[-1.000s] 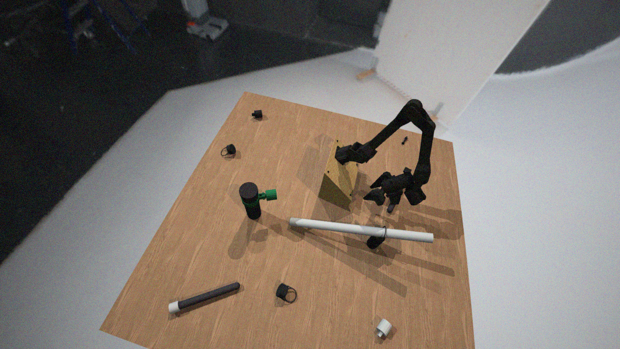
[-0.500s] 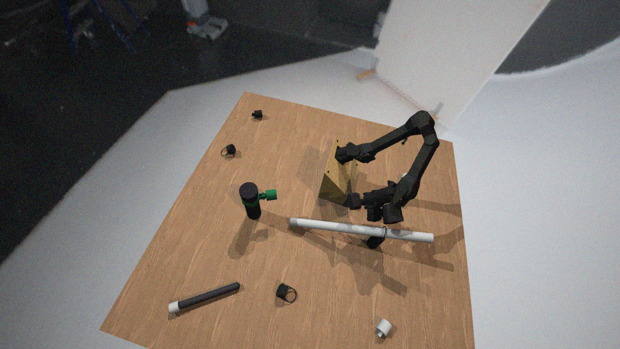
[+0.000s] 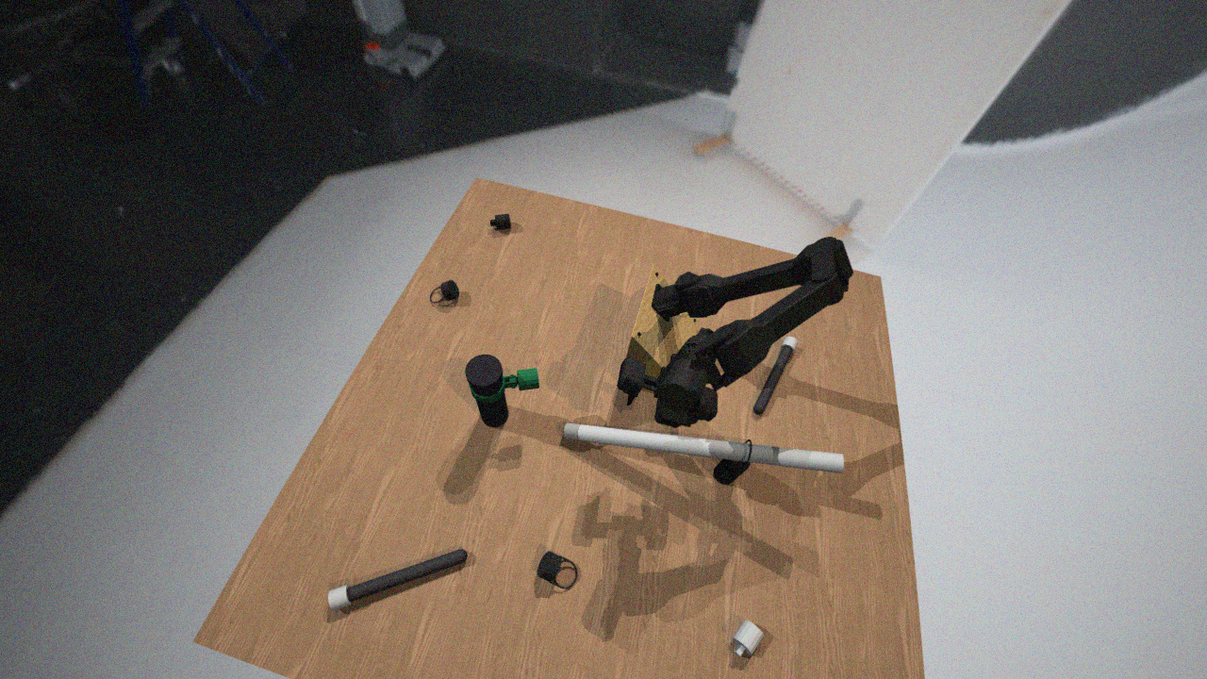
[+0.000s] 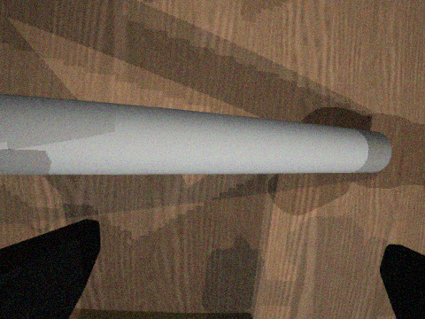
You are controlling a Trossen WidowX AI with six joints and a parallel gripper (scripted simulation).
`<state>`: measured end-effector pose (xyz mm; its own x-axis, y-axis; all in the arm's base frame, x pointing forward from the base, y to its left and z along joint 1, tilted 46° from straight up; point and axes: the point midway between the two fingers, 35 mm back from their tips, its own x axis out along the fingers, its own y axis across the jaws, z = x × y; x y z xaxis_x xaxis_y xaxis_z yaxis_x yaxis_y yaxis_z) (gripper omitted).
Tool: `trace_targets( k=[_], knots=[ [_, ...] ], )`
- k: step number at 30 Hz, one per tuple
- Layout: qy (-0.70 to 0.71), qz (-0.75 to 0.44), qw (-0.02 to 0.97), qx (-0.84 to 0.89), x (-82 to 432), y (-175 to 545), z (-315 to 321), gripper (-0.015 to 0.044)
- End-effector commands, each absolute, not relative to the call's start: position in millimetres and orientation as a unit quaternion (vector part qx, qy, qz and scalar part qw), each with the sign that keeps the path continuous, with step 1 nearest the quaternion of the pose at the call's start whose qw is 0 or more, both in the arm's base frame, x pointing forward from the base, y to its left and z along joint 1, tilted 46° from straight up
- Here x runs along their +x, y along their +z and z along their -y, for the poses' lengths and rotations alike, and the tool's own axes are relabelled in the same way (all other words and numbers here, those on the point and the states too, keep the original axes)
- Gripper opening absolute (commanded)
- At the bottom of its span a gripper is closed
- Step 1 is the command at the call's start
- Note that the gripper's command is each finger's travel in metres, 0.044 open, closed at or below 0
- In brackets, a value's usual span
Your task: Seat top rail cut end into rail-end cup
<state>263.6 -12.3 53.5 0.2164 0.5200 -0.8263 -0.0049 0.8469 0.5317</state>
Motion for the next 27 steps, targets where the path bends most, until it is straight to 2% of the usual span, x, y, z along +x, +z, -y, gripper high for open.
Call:
trace_targets(
  k=[1,7,14,27],
  knots=[
    [0.155,-0.552,0.769,0.283,274,55,54,0.044],
    [0.116,-0.467,0.794,0.371,272,55,121,0.044],
    [0.124,-0.464,0.8,0.359,272,53,126,0.044],
    [0.356,-0.406,0.842,0.001,267,-1,186,0.044]
  ],
)
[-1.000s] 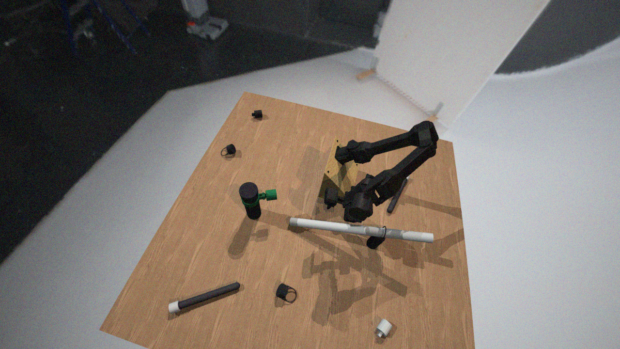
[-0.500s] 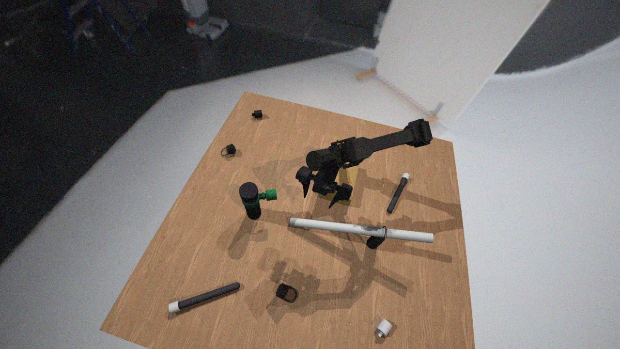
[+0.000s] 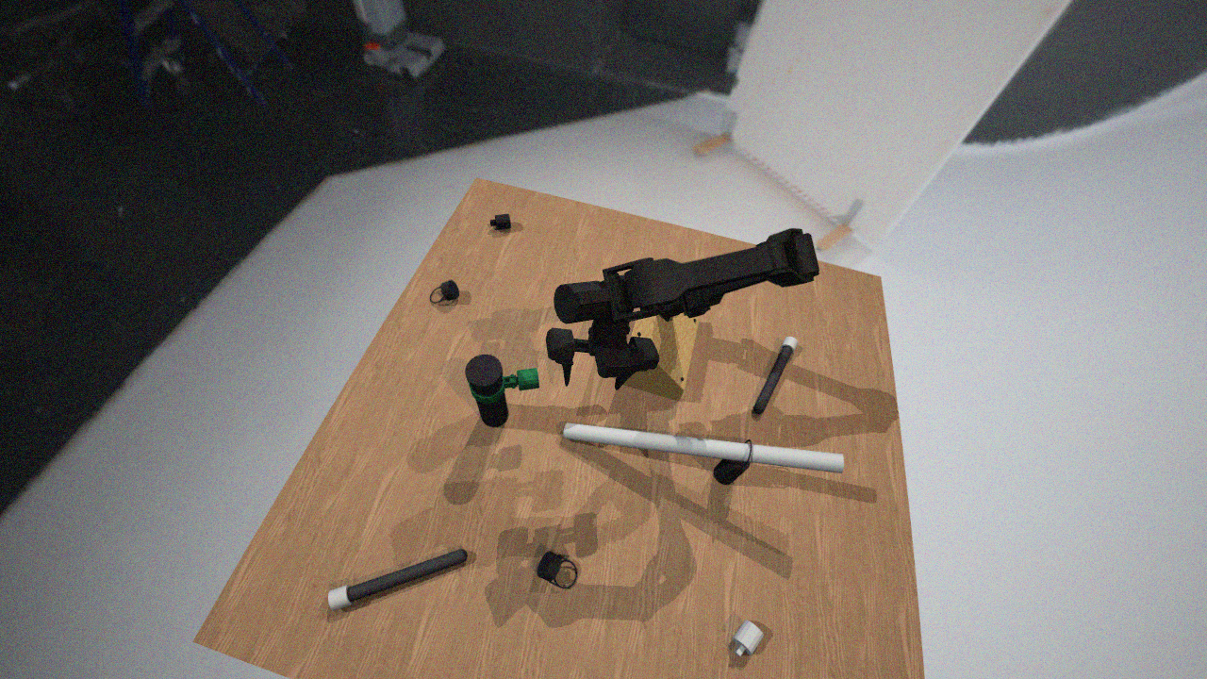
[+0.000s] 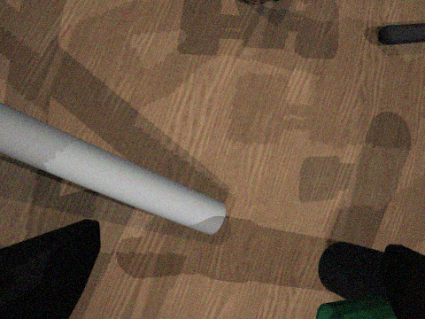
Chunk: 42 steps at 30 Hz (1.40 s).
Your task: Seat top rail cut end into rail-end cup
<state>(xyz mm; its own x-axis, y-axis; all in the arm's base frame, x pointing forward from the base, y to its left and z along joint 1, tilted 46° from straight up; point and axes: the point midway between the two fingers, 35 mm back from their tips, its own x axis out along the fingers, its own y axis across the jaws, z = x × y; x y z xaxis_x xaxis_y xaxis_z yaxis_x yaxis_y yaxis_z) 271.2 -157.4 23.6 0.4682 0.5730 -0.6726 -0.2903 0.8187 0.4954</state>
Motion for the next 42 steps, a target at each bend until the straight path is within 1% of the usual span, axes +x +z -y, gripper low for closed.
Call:
trace_targets(
  k=[1,8,16,21,37,42],
  knots=[
    [0.376,-0.393,0.838,-0.028,266,-6,190,0.044],
    [0.502,-0.276,0.79,-0.22,254,-44,215,0.044],
    [0.57,-0.162,0.734,-0.333,239,-78,230,0.044],
    [0.59,-0.088,0.691,-0.408,234,-88,233,0.044],
    [0.591,-0.085,0.689,-0.411,234,-88,233,0.044],
    [0.592,-0.074,0.688,-0.413,236,-110,213,0.044]
  ],
)
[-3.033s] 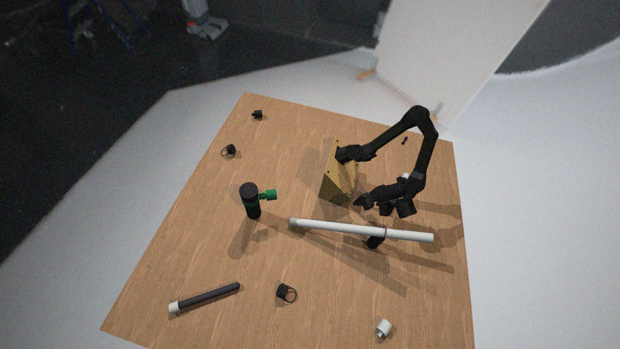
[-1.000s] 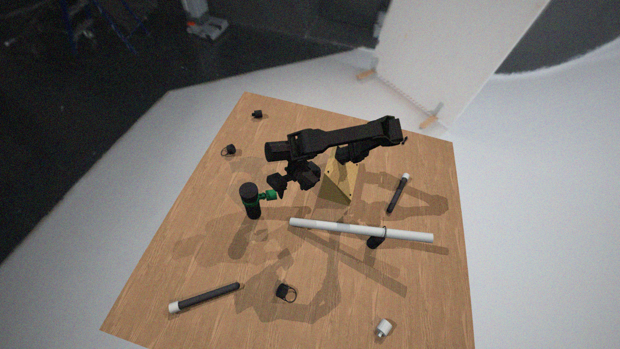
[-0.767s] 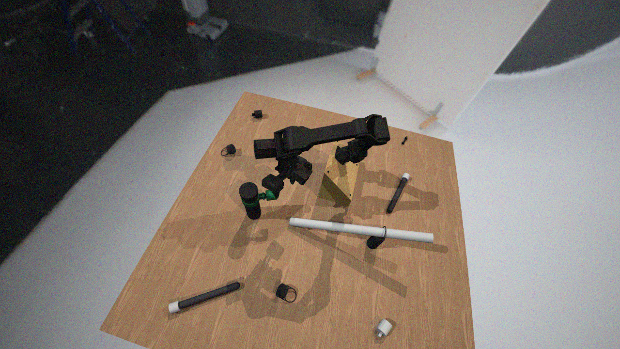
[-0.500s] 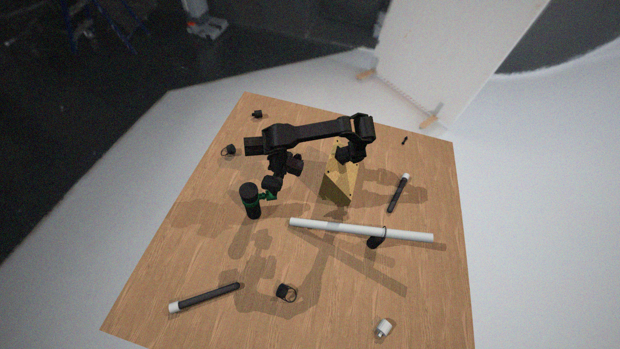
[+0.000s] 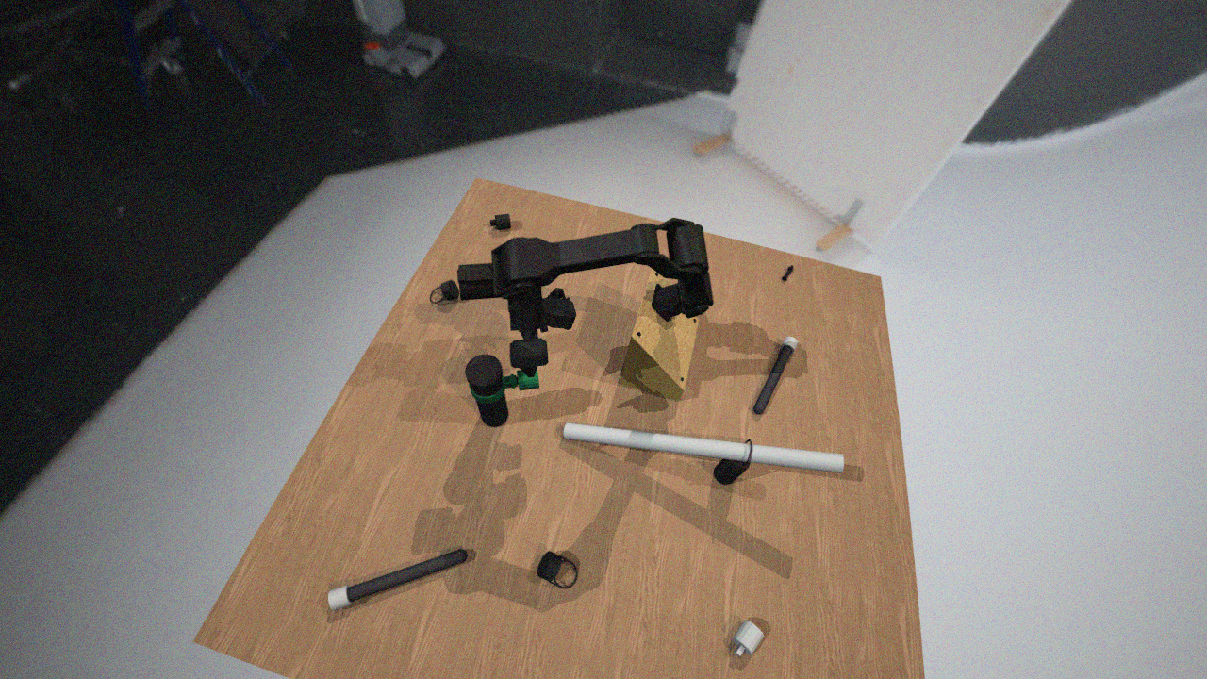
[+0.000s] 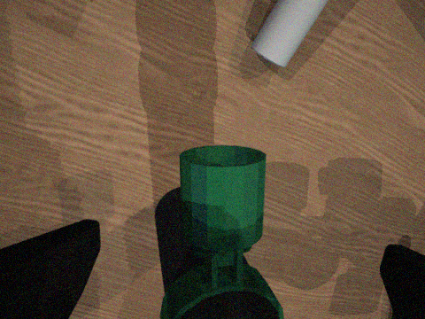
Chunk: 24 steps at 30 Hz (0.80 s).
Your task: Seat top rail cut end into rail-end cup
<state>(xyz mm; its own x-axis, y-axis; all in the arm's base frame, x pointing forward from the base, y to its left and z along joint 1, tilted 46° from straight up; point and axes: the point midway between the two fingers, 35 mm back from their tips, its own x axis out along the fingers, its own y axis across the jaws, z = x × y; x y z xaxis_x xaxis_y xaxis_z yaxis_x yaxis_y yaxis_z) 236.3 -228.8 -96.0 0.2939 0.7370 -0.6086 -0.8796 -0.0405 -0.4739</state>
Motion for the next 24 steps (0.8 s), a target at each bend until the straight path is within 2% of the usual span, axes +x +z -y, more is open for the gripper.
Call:
trace_targets(
  k=[1,24],
  knots=[
    [0.592,-0.073,0.688,-0.413,236,-112,211,0.044],
    [0.593,-0.067,0.68,-0.426,246,-130,190,0.044]
  ],
)
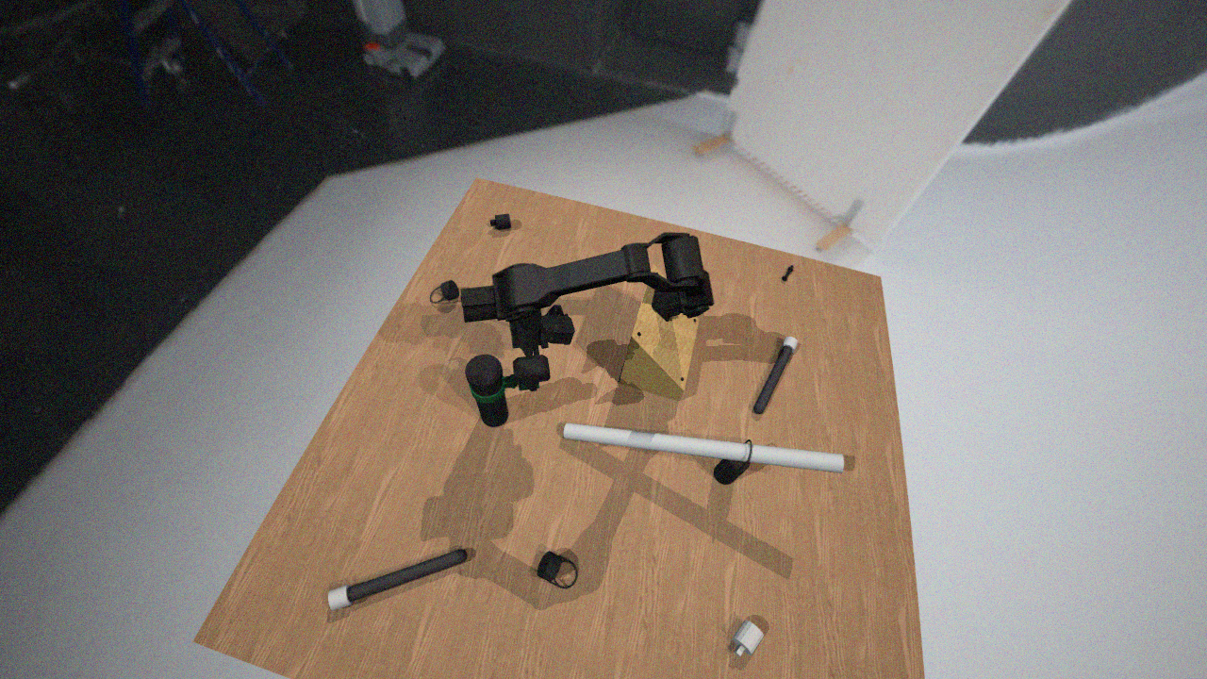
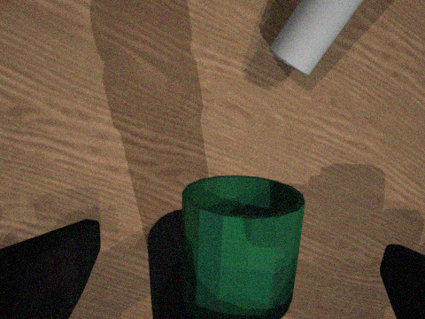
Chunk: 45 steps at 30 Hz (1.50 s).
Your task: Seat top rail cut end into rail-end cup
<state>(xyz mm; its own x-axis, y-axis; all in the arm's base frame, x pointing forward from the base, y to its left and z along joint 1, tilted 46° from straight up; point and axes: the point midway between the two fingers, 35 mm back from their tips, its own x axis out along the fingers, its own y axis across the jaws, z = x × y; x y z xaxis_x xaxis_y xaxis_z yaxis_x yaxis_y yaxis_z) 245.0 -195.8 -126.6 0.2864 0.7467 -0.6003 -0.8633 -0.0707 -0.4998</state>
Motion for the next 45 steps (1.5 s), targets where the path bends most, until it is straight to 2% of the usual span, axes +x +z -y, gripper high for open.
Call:
trace_targets(
  k=[1,26,39,41,44,45],
  knots=[
    [0.593,-0.066,0.68,-0.427,247,-131,189,0.044],
    [0.593,-0.054,0.669,-0.445,257,-153,157,0.044],
    [0.593,-0.054,0.669,-0.445,257,-153,157,0.0099],
    [0.593,-0.054,0.669,-0.445,257,-153,157,0.0085],
    [0.592,-0.06,0.672,-0.441,259,-153,157,0.0007],
    [0.591,-0.063,0.674,-0.438,259,-152,157,0.0]
  ],
)
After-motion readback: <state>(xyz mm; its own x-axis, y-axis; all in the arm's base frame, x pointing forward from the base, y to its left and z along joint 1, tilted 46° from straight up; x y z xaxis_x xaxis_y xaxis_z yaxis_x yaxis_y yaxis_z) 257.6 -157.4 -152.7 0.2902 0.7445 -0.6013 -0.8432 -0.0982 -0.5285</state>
